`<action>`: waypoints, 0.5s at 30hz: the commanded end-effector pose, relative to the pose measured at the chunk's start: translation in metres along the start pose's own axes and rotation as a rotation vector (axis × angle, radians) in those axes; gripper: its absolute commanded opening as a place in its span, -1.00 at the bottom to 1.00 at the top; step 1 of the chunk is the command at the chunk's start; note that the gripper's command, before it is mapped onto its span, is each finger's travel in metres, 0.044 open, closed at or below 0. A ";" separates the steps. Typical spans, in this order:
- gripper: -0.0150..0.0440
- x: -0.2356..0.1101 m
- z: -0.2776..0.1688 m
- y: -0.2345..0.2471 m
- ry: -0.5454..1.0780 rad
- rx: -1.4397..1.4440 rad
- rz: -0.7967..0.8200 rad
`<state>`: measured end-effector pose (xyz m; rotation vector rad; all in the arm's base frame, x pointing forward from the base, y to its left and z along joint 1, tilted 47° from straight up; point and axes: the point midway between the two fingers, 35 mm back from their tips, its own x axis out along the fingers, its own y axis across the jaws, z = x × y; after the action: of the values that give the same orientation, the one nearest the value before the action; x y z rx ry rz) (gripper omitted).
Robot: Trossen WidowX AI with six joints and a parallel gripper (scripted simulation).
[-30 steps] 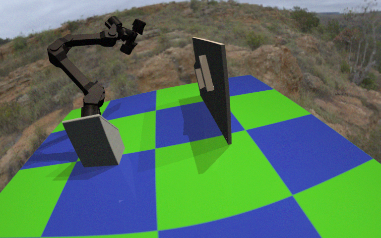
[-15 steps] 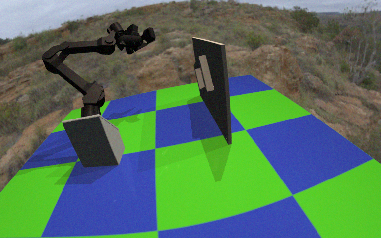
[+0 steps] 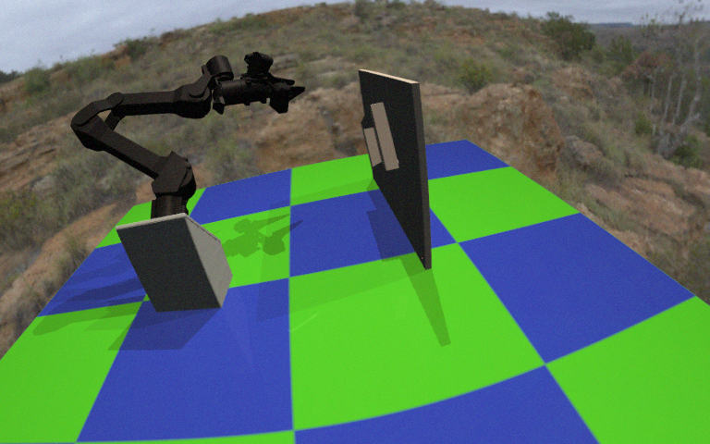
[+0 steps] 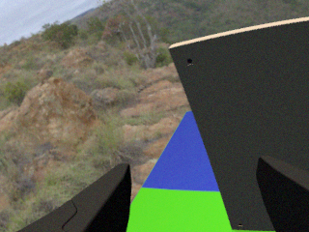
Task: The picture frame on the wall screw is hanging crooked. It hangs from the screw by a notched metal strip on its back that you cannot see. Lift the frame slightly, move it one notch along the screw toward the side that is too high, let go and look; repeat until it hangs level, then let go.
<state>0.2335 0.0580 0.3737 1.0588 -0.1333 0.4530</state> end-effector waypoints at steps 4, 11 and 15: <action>0.39 -0.033 0.007 -0.095 -0.270 0.589 -0.226; 0.39 -0.055 0.009 -0.138 -0.450 0.854 -0.275; 0.39 -0.056 0.009 -0.138 -0.454 0.860 -0.276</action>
<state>0.2449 -0.0039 0.2776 1.7900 -0.1361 0.0936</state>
